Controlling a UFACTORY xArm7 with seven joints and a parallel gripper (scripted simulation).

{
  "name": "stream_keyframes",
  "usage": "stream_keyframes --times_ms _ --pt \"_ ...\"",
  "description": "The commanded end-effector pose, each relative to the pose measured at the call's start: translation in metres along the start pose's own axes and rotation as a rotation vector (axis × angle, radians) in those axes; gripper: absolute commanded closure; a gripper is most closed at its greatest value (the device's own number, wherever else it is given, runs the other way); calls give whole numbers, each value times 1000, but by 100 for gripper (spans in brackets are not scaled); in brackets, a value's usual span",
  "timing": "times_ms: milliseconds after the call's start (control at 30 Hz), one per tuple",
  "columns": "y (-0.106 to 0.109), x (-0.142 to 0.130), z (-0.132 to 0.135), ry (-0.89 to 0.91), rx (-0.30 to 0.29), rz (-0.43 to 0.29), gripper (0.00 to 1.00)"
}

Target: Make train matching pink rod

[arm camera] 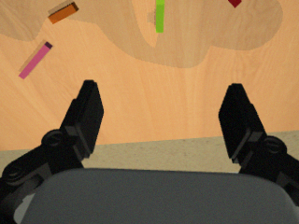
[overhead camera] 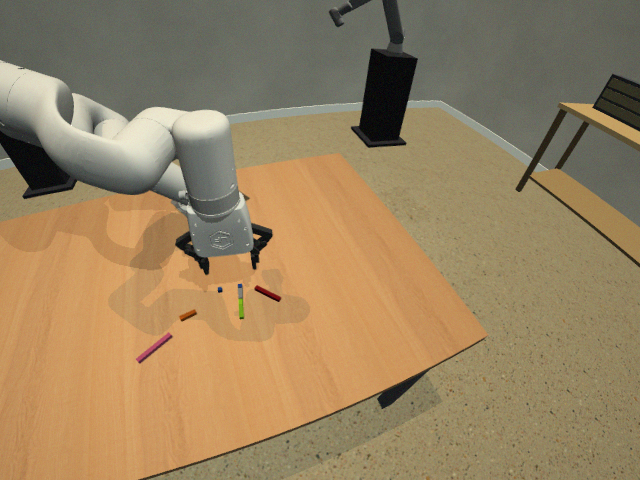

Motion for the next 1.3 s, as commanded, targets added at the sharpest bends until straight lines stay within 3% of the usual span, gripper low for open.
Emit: stream_keyframes --times_ms 0,1267 --pt "19 0 -1 0 -2 -2 0" --pt "27 0 -1 0 -2 -2 0"
Point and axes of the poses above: the point where the finger pads meet when closed, its own y axis back along the fingers, its own z axis across the jaws, x = y × z, the point moved 7 cm from there along y, back along the fingers, and after that the axes turned 5 degrees about -y, right-handed, at the moved point
